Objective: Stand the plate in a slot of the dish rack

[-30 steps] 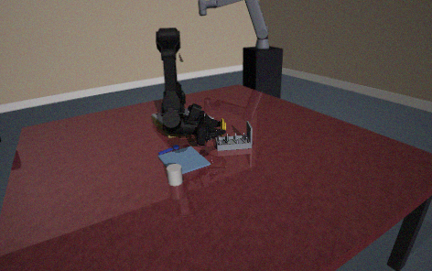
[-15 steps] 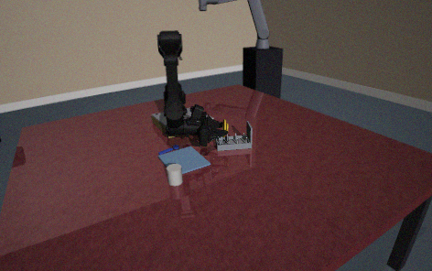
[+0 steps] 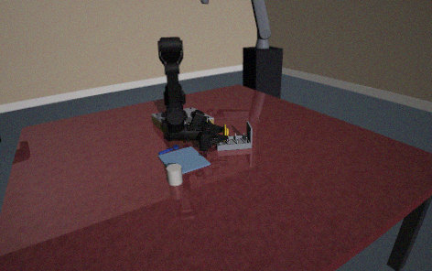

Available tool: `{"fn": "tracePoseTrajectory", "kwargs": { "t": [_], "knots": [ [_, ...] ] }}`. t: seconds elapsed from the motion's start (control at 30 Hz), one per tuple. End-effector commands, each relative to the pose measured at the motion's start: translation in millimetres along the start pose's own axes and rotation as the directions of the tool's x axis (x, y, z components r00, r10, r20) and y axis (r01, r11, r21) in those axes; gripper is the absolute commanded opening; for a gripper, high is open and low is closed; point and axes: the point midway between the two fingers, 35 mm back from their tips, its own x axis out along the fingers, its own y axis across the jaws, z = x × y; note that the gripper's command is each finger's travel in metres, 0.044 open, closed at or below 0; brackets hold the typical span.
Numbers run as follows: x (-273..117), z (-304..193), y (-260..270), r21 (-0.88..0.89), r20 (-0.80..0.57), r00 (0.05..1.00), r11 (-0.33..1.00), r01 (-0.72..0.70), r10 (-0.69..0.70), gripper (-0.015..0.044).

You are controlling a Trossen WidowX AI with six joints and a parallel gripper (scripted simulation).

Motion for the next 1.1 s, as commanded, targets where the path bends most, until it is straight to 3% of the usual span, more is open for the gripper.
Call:
{"fn": "tracePoseTrajectory", "kwargs": {
  "t": [0.0,0.13,0.63,0.87,1.07],
  "knots": [
    [-0.1,1.4,-0.2,-0.003,0.000,1.000,1.000,0.000,0.000,0.0000],
    [-0.1,1.4,-0.2,-0.003,0.000,1.000,1.000,0.000,0.000,0.0000],
    [0.0,0.7,-0.2,-0.002,0.000,1.000,1.000,0.000,0.000,0.0394],
    [-0.3,5.1,-2.3,-0.002,0.001,1.000,1.000,-0.001,0.001,0.0400],
    [-4.3,51.2,-13.4,-0.005,0.007,1.000,1.000,-0.014,0.014,0.0400]
  ]
}}
